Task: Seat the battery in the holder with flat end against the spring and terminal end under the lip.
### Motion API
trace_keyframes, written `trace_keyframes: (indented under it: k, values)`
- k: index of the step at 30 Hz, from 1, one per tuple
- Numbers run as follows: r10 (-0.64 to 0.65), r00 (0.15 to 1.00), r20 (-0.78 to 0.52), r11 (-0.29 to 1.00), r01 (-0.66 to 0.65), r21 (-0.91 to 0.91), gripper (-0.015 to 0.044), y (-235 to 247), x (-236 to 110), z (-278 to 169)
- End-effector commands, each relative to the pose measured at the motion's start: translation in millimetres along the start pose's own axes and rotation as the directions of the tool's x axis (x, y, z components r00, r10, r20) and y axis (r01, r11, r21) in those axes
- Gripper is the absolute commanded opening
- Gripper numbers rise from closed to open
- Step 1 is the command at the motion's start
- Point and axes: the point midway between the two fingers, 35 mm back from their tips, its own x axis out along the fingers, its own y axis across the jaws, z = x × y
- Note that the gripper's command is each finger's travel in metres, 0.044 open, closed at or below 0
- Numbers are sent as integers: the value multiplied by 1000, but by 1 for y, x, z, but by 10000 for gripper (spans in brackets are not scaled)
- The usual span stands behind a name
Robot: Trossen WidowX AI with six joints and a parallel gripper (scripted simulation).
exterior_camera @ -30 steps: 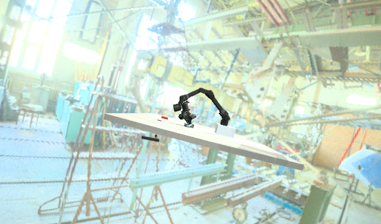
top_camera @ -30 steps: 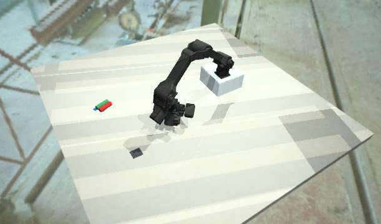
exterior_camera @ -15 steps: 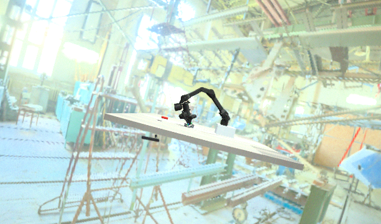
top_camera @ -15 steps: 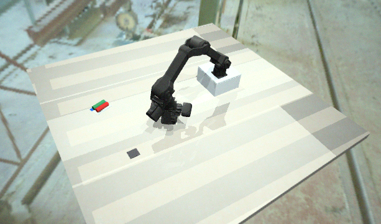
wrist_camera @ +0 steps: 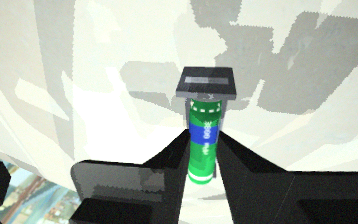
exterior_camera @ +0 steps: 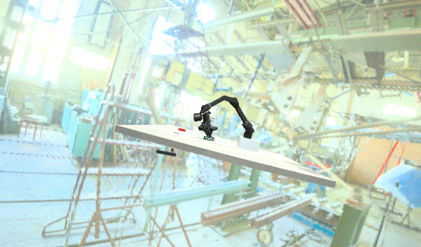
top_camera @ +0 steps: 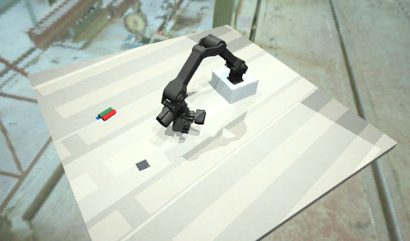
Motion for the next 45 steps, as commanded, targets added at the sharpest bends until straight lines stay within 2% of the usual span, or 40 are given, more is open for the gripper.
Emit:
trace_keyframes:
  k: [1, 45]
  values:
    - [2, 999, 45, 1000, -2, -5, 65, -1, 2, 5]
    - [16, 967, 254, 999, -7, -37, 65, -2, 9, -2]
